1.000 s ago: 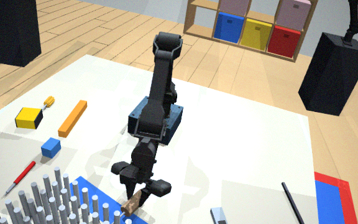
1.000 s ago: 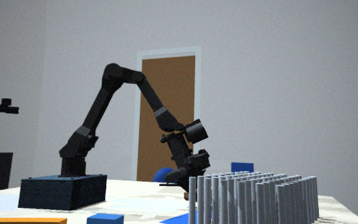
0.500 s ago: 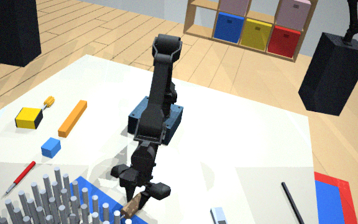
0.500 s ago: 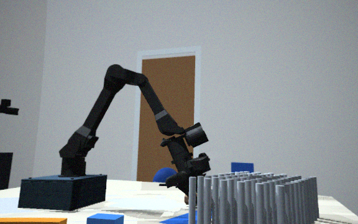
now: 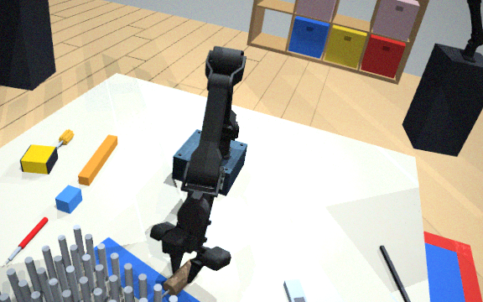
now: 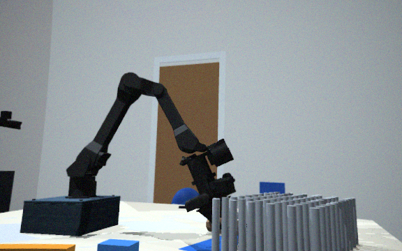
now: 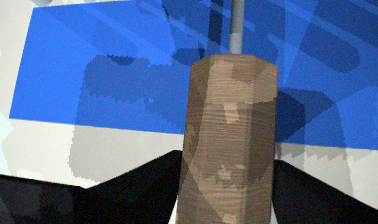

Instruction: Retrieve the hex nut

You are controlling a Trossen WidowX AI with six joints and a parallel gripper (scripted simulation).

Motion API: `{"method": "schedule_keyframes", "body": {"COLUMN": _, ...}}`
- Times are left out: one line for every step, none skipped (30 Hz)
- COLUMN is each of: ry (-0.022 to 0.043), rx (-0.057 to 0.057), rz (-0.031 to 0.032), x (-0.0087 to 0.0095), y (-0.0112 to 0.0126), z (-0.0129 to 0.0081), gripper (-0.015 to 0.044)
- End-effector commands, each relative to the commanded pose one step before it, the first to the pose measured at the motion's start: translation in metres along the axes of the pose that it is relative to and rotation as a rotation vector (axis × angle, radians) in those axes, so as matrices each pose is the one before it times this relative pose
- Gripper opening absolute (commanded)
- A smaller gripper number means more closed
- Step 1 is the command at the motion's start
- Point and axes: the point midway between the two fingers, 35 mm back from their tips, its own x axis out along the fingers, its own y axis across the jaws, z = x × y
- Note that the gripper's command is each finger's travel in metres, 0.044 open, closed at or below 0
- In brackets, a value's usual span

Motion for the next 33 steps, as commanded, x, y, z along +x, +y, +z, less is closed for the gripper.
{"method": "schedule_keyframes", "body": {"ry": 0.00093, "rx": -0.0029, "rz": 0.00151, "x": -0.00146, "y": 0.00017, "z": -0.00326, "gripper": 0.0000}}
{"method": "schedule_keyframes", "body": {"ry": 0.00006, "rx": 0.0001, "rz": -0.00009, "x": -0.00025, "y": -0.00003, "z": -0.00052, "gripper": 0.0000}}
{"method": "schedule_keyframes", "body": {"ry": 0.00006, "rx": 0.0002, "rz": -0.00010, "x": -0.00026, "y": -0.00004, "z": -0.00054, "gripper": 0.0000}}
{"method": "schedule_keyframes", "body": {"ry": 0.00005, "rx": 0.0002, "rz": -0.00011, "x": -0.00026, "y": -0.00005, "z": -0.00054, "gripper": 0.0000}}
{"method": "schedule_keyframes", "body": {"ry": 0.00005, "rx": 0.0002, "rz": -0.00012, "x": -0.00026, "y": -0.00005, "z": -0.00053, "gripper": 0.0000}}
{"method": "schedule_keyframes", "body": {"ry": 0.00005, "rx": 0.0002, "rz": -0.00013, "x": -0.00025, "y": -0.00006, "z": -0.00053, "gripper": 0.0000}}
{"method": "schedule_keyframes", "body": {"ry": 0.00005, "rx": 0.0002, "rz": -0.00014, "x": -0.00025, "y": -0.00007, "z": -0.00052, "gripper": 0.0000}}
{"method": "schedule_keyframes", "body": {"ry": 0.00005, "rx": 0.0002, "rz": -0.00014, "x": -0.00025, "y": -0.00007, "z": -0.00052, "gripper": 0.0000}}
{"method": "schedule_keyframes", "body": {"ry": 0.00005, "rx": 0.0003, "rz": -0.00015, "x": -0.00024, "y": -0.00008, "z": -0.00052, "gripper": 0.0000}}
{"method": "schedule_keyframes", "body": {"ry": 0.00005, "rx": 0.0003, "rz": -0.00016, "x": -0.00024, "y": -0.00009, "z": -0.00052, "gripper": 0.0000}}
{"method": "schedule_keyframes", "body": {"ry": 0.00004, "rx": 0.0003, "rz": -0.00016, "x": -0.00024, "y": -0.00009, "z": -0.00052, "gripper": 0.0000}}
{"method": "schedule_keyframes", "body": {"ry": 0.00005, "rx": 0.0003, "rz": -0.00016, "x": -0.00024, "y": -0.00009, "z": -0.00052, "gripper": 0.0000}}
{"method": "schedule_keyframes", "body": {"ry": 0.00005, "rx": 0.0002, "rz": -0.00015, "x": -0.00024, "y": -0.00008, "z": -0.00053, "gripper": 0.0000}}
{"method": "schedule_keyframes", "body": {"ry": 0.00005, "rx": 0.0002, "rz": -0.00014, "x": -0.00024, "y": -0.00008, "z": -0.00053, "gripper": 0.0000}}
{"method": "schedule_keyframes", "body": {"ry": 0.00006, "rx": 0.0002, "rz": -0.00013, "x": -0.00024, "y": -0.00007, "z": -0.00053, "gripper": 0.0000}}
{"method": "schedule_keyframes", "body": {"ry": 0.00006, "rx": 0.0002, "rz": -0.00012, "x": -0.00024, "y": -0.00007, "z": -0.00053, "gripper": 0.0000}}
{"method": "schedule_keyframes", "body": {"ry": 0.00006, "rx": 0.0002, "rz": -0.00012, "x": -0.00024, "y": -0.00006, "z": -0.00053, "gripper": 0.0000}}
{"method": "schedule_keyframes", "body": {"ry": 0.00006, "rx": 0.0002, "rz": -0.00011, "x": -0.00024, "y": -0.00006, "z": -0.00053, "gripper": 0.0000}}
{"method": "schedule_keyframes", "body": {"ry": 0.00006, "rx": 0.0001, "rz": -0.00010, "x": -0.00024, "y": -0.00005, "z": -0.00053, "gripper": 0.0000}}
{"method": "schedule_keyframes", "body": {"ry": 0.00007, "rx": 0.0001, "rz": -0.00009, "x": -0.00024, "y": -0.00005, "z": -0.00053, "gripper": 0.0000}}
{"method": "schedule_keyframes", "body": {"ry": 0.00007, "rx": 0.0001, "rz": -0.00009, "x": -0.00024, "y": -0.00005, "z": -0.00053, "gripper": 0.0000}}
{"method": "schedule_keyframes", "body": {"ry": 0.00007, "rx": 0.0001, "rz": -0.00008, "x": -0.00024, "y": -0.00004, "z": -0.00053, "gripper": 0.0000}}
{"method": "schedule_keyframes", "body": {"ry": 0.00007, "rx": 0.0001, "rz": -0.00008, "x": -0.00026, "y": -0.00004, "z": -0.00056, "gripper": 0.0000}}
{"method": "schedule_keyframes", "body": {"ry": 0.00007, "rx": 0.0001, "rz": -0.00007, "x": -0.00026, "y": -0.00004, "z": -0.00057, "gripper": 0.0000}}
{"method": "schedule_keyframes", "body": {"ry": 0.00007, "rx": 0.0001, "rz": -0.00006, "x": -0.00026, "y": -0.00003, "z": -0.00057, "gripper": 0.0000}}
{"method": "schedule_keyframes", "body": {"ry": 0.00007, "rx": 0.0001, "rz": -0.00006, "x": -0.00025, "y": -0.00003, "z": -0.00057, "gripper": 0.0000}}
{"method": "schedule_keyframes", "body": {"ry": 0.00007, "rx": 0.0001, "rz": -0.00005, "x": -0.00025, "y": -0.00002, "z": -0.00056, "gripper": 0.0000}}
{"method": "schedule_keyframes", "body": {"ry": 0.00007, "rx": 0.0000, "rz": -0.00005, "x": -0.00025, "y": -0.00002, "z": -0.00056, "gripper": 0.0000}}
{"method": "schedule_keyframes", "body": {"ry": 0.00007, "rx": 0.0000, "rz": -0.00004, "x": -0.00025, "y": -0.00001, "z": -0.00056, "gripper": 0.0000}}
{"method": "schedule_keyframes", "body": {"ry": 0.00007, "rx": 0.0000, "rz": -0.00004, "x": -0.00025, "y": -0.00001, "z": -0.00056, "gripper": 0.0000}}
{"method": "schedule_keyframes", "body": {"ry": 0.00007, "rx": 0.0000, "rz": -0.00003, "x": -0.00025, "y": -0.00001, "z": -0.00056, "gripper": 0.0000}}
{"method": "schedule_keyframes", "body": {"ry": 0.00008, "rx": 0.0000, "rz": -0.00003, "x": -0.00025, "y": -0.00001, "z": -0.00056, "gripper": 0.0000}}
{"method": "schedule_keyframes", "body": {"ry": 0.00008, "rx": 0.0000, "rz": -0.00002, "x": -0.00025, "y": 0.00000, "z": -0.00056, "gripper": 0.0000}}
